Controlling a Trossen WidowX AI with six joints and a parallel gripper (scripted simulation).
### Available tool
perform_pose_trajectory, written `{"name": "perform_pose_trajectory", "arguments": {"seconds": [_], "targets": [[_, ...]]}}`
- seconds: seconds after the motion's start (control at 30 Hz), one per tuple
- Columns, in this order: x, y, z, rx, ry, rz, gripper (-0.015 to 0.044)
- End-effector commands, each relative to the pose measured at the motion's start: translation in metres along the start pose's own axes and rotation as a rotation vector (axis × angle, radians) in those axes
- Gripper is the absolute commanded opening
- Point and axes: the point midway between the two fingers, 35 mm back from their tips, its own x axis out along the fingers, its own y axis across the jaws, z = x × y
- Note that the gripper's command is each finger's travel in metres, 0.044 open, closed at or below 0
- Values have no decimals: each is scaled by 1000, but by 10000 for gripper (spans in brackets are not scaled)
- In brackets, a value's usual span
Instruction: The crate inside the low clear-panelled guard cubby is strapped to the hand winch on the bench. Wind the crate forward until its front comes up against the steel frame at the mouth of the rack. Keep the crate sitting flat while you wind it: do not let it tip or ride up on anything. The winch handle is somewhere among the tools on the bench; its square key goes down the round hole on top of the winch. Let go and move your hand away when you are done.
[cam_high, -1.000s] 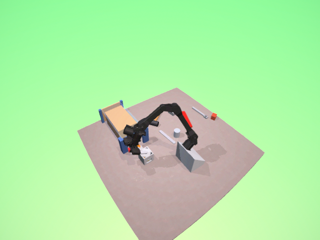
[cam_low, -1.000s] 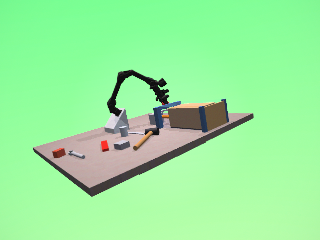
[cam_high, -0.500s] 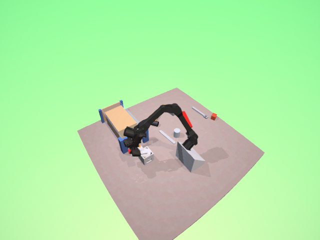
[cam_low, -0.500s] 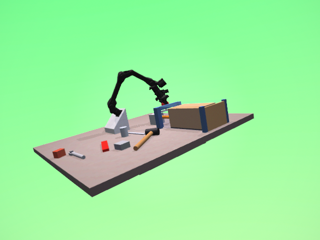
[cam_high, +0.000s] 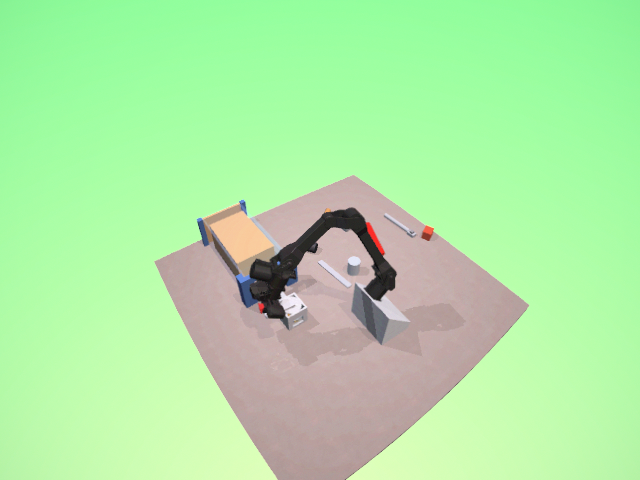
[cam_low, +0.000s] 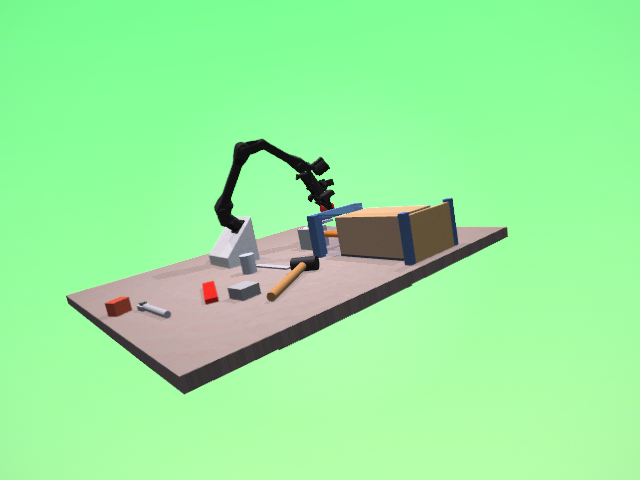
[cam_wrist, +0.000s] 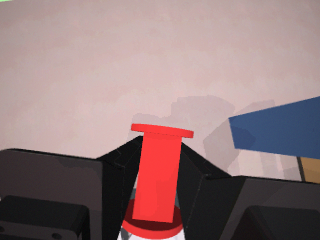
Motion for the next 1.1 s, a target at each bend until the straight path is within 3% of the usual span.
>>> {"name": "perform_pose_trajectory", "arguments": {"seconds": [0.0, 1.07], "targets": [[0, 18, -9, -14, 16, 32, 0], [-11, 51, -30, -15, 17, 34, 0]]}}
